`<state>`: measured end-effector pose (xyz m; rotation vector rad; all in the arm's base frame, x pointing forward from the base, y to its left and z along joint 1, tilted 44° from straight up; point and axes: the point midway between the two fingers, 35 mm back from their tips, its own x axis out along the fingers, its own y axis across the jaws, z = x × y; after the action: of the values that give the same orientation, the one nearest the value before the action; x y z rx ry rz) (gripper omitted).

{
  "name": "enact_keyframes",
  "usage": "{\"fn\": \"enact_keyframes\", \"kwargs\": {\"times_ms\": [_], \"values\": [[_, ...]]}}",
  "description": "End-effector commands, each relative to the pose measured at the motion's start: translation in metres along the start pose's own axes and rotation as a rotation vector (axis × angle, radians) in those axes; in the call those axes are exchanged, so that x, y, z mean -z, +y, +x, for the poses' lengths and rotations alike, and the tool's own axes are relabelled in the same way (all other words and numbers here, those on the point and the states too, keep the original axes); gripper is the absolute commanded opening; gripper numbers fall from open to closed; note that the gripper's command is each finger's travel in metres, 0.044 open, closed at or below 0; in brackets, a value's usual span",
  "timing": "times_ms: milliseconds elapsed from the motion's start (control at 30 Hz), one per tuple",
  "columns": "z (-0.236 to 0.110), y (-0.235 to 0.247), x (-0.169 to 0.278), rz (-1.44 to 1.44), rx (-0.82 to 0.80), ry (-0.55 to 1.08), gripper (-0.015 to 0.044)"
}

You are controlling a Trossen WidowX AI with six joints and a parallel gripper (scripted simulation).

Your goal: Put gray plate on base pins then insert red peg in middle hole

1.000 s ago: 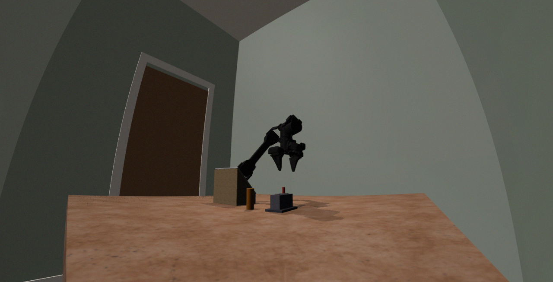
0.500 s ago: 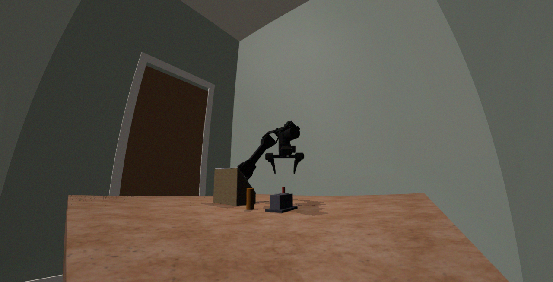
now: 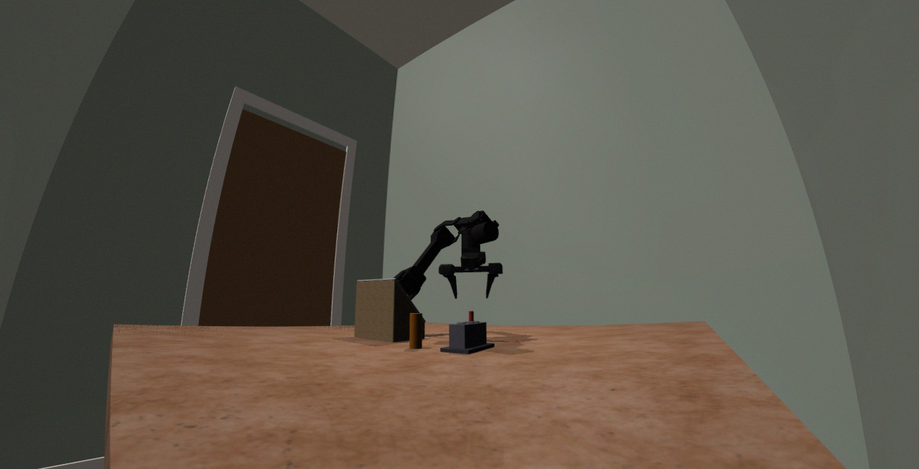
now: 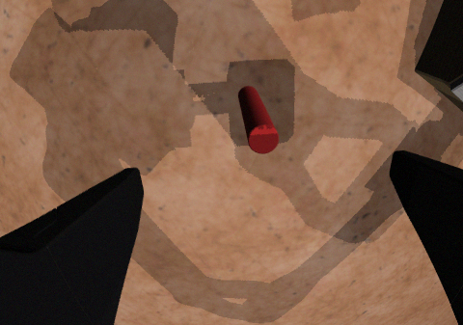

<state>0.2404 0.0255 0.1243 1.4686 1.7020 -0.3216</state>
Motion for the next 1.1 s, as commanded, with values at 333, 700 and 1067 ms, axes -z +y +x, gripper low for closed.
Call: {"fn": "enact_keyframes", "kwargs": {"times_ms": [333, 700, 1067], "values": [[0.027, -0.001, 0.003, 0.003, -0.005, 0.0, 0.044], [0.045, 0.0, 0.002, 0.003, -0.005, -0.001, 0.044], [0.063, -0.001, 0.003, 0.002, -0.005, 0.0, 0.044]]}}
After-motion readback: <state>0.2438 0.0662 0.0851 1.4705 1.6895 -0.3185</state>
